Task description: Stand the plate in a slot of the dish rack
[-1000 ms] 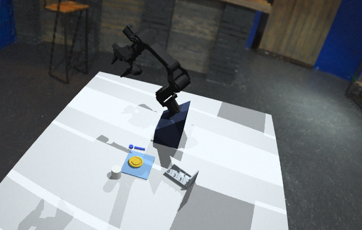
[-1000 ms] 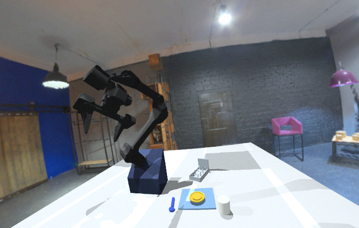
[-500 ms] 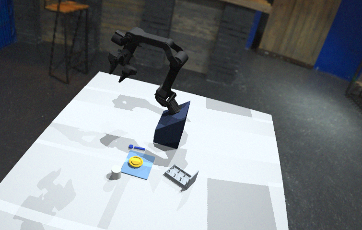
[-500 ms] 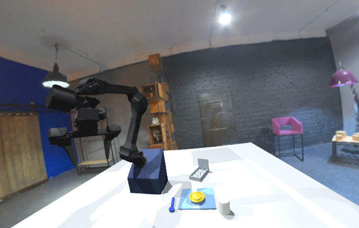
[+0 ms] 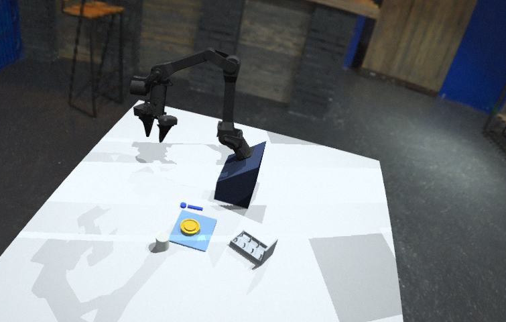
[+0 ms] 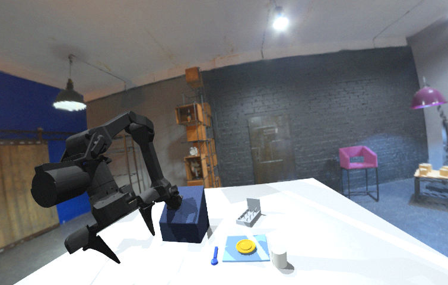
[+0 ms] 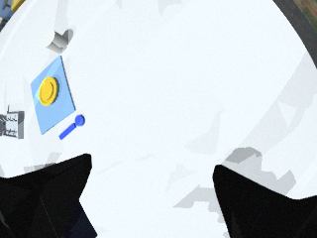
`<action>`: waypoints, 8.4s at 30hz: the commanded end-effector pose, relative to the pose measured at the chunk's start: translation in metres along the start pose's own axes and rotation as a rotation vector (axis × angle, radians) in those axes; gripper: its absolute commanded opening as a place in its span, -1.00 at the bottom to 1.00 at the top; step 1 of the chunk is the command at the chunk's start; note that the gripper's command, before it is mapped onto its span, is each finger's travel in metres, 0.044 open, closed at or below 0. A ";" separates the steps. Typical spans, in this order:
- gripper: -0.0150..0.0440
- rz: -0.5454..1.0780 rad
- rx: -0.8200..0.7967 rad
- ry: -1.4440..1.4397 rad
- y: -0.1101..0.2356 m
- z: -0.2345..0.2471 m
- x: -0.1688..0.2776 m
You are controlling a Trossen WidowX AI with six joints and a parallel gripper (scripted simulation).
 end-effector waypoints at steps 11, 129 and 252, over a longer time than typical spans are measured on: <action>0.86 0.228 -0.147 0.114 -0.117 0.050 -0.067; -0.49 0.337 0.097 0.537 -0.098 0.315 -0.149; -0.49 -0.857 -1.012 1.244 -0.285 0.275 0.011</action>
Point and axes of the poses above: the point midway between the two fingers, 35 mm back from their tips, its own y axis back along the fingers, its own z axis across the jaws, x = y × z, the point moved 10 cm from there along y, back along the fingers, and after that the axes turned 10 degrees about y, right-handed, at the moved point
